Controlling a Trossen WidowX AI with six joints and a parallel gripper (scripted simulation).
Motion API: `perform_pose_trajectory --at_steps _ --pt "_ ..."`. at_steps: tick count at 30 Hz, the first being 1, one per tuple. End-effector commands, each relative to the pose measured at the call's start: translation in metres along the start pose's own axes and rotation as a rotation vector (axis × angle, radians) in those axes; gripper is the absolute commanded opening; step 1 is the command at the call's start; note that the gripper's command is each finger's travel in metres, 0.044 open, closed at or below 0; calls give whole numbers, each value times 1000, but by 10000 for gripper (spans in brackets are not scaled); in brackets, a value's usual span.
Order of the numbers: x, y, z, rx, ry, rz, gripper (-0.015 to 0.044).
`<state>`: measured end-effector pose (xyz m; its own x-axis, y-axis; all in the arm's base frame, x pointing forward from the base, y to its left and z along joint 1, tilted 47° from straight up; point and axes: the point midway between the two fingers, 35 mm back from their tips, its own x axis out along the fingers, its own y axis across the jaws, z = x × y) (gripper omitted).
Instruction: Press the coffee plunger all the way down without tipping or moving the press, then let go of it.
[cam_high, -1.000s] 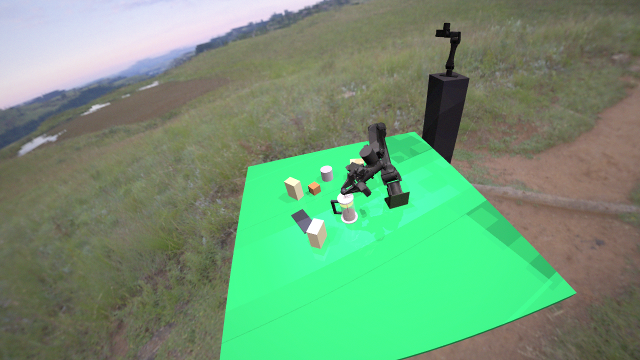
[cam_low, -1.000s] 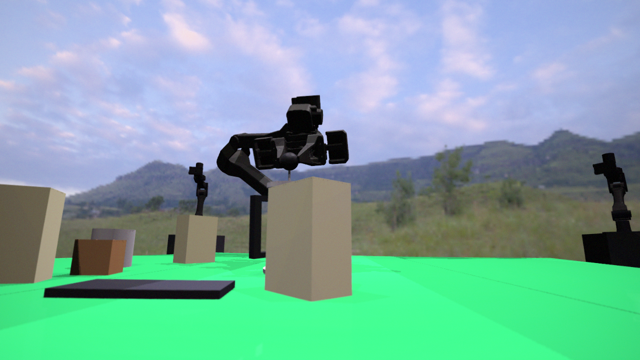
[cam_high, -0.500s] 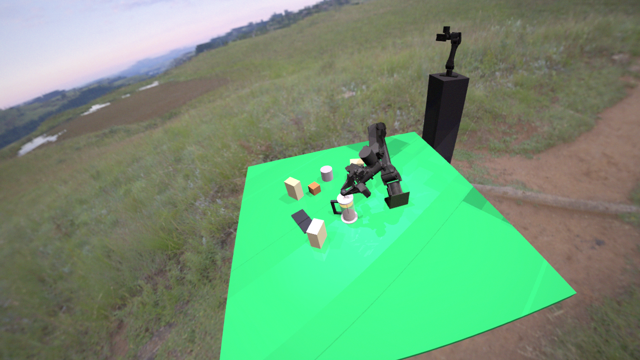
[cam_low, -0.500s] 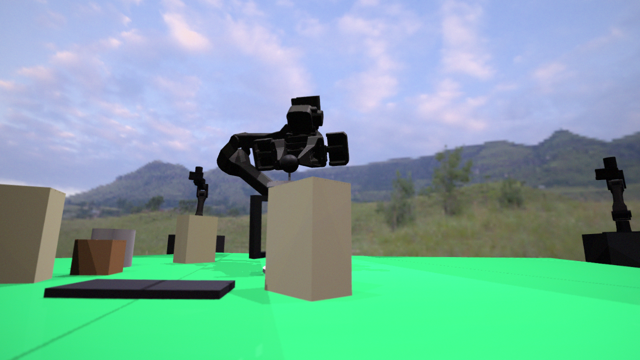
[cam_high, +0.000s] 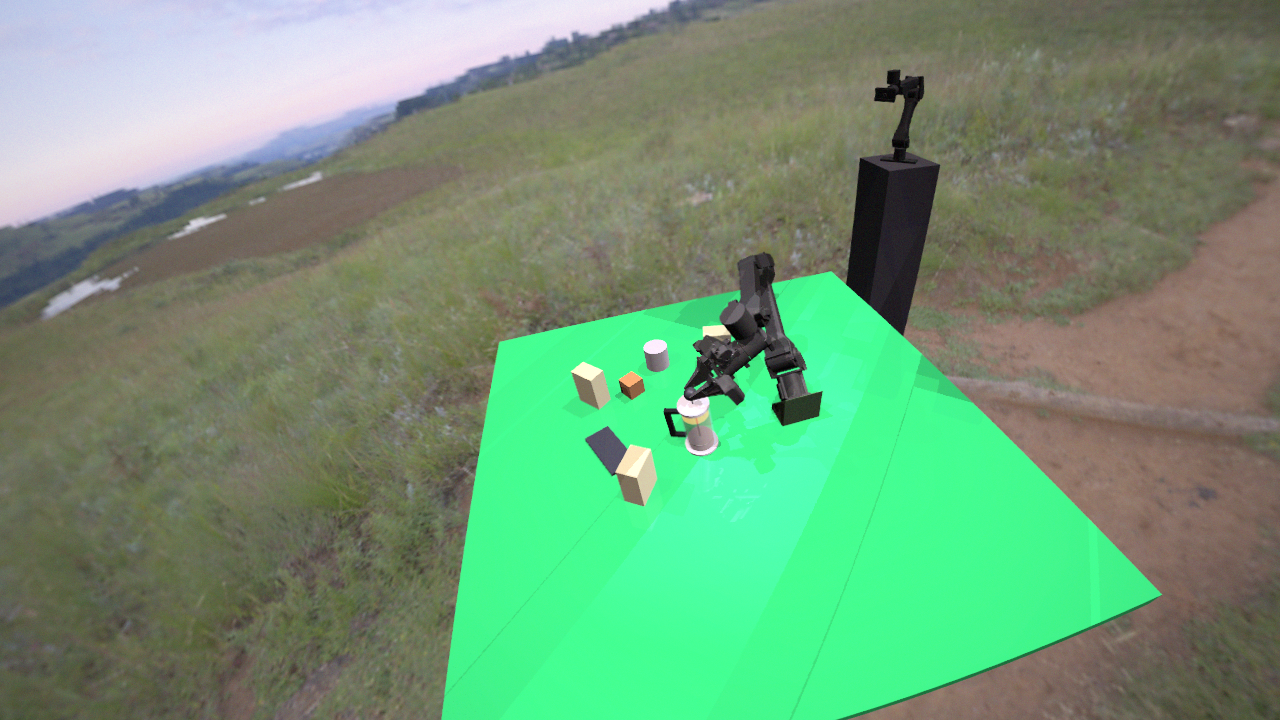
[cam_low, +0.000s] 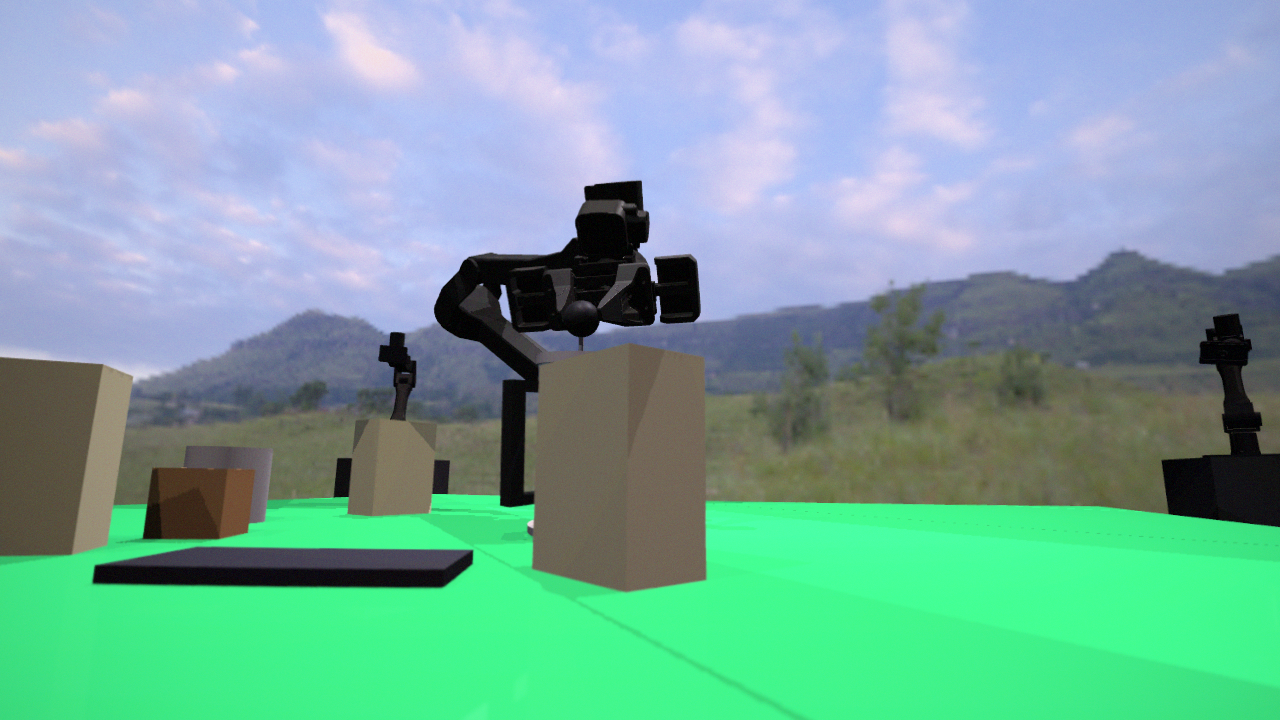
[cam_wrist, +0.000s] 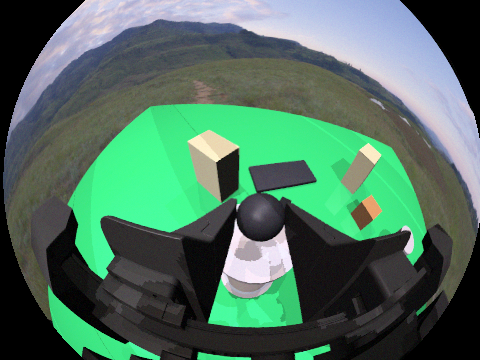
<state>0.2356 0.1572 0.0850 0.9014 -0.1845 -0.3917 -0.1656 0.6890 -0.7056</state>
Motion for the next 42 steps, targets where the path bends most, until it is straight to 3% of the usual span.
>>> perform_pose_trajectory --at_steps 1,11,23,29,37,42 --pt "2 0 -4 -17 12 -3 126" --pt "0 0 0 -1 0 0 126" --pt "0 0 0 -1 0 0 440" --pt "-5 2 7 -2 5 2 440" --pt "-49 -1 55 -13 16 -2 440" --pt "-54 -2 59 -15 14 -5 440"
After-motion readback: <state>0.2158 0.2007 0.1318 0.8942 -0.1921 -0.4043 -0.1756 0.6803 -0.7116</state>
